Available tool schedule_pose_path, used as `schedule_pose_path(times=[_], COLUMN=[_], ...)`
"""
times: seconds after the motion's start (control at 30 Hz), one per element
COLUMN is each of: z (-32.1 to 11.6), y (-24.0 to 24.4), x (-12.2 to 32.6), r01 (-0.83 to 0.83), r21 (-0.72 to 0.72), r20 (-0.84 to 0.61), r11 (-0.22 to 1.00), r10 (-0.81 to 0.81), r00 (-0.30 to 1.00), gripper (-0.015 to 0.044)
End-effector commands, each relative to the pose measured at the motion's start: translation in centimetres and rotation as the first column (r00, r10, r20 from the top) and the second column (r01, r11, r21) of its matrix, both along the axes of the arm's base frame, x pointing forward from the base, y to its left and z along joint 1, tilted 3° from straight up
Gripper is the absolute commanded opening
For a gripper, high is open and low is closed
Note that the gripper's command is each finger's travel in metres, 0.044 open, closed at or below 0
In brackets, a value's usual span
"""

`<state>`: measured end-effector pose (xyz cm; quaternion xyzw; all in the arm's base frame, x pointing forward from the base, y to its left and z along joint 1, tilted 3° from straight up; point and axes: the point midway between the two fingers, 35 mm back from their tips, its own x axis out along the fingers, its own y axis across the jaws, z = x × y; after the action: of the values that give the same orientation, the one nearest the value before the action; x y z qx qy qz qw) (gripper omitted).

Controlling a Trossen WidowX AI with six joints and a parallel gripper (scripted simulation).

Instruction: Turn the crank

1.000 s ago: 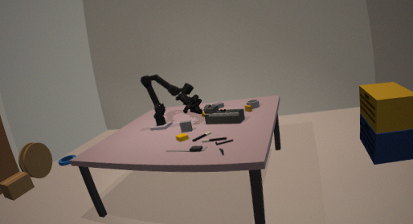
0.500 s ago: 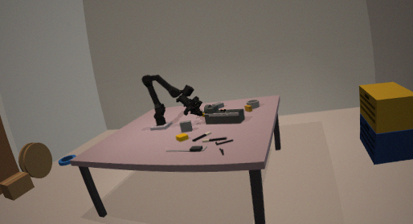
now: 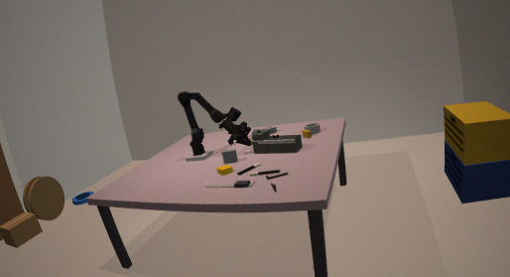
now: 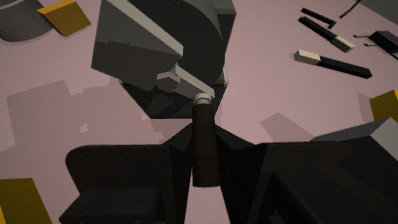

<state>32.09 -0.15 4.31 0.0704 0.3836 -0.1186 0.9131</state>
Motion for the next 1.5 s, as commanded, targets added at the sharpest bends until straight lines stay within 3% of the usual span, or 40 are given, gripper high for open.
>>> schedule_pose_path(times=[0.0,1.47], z=[-0.7,-0.8], y=[0.7,3.3], x=[0.2,0.9], r01=[-0.006,-0.006], r21=[0.006,0.008], r20=[-0.007,-0.007], r11=[1.0,1.0], r10=[0.006,0.006], r00=[1.0,1.0], gripper=[0.0,0.0])
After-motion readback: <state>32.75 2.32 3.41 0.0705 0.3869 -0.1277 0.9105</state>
